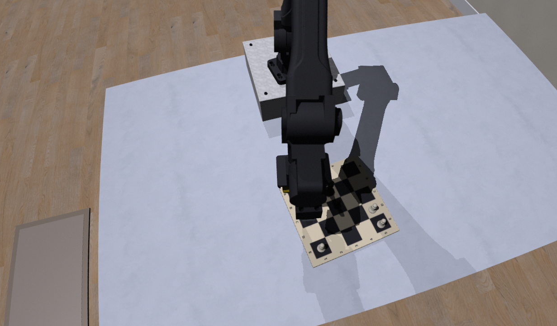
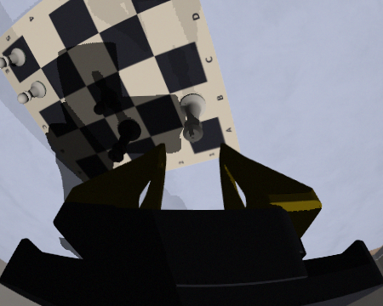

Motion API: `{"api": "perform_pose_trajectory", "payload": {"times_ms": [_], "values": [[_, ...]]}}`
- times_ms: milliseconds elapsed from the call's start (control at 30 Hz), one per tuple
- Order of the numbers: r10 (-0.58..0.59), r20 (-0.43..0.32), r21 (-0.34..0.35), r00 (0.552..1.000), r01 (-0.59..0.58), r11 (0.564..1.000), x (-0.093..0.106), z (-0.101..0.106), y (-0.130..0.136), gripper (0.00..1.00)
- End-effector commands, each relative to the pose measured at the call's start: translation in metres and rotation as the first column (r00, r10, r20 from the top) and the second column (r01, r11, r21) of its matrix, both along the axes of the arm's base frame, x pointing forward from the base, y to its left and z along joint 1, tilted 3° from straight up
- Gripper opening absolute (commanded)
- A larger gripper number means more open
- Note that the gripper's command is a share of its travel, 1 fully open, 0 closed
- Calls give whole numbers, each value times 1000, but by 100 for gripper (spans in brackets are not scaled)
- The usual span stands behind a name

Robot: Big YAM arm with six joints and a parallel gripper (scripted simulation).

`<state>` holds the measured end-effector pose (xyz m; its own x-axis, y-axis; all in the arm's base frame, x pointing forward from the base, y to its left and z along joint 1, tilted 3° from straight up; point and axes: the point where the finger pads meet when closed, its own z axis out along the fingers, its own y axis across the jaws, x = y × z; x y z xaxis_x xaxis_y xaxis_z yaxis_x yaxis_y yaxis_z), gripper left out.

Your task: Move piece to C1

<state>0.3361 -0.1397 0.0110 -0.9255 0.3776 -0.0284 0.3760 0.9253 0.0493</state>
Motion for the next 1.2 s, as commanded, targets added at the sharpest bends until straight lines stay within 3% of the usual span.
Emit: {"api": "perform_pose_trajectory", "payload": {"times_ms": [0, 767, 967, 1167], "values": [[5, 42, -21, 999, -4, 1000, 22, 12, -4, 39], [5, 41, -20, 999, -4, 1000, 21, 11, -4, 39], [3, 10, -7, 1000, -3, 1000, 7, -7, 3, 39], [3, 14, -8, 1000, -3, 1000, 9, -17, 2, 39]]}}
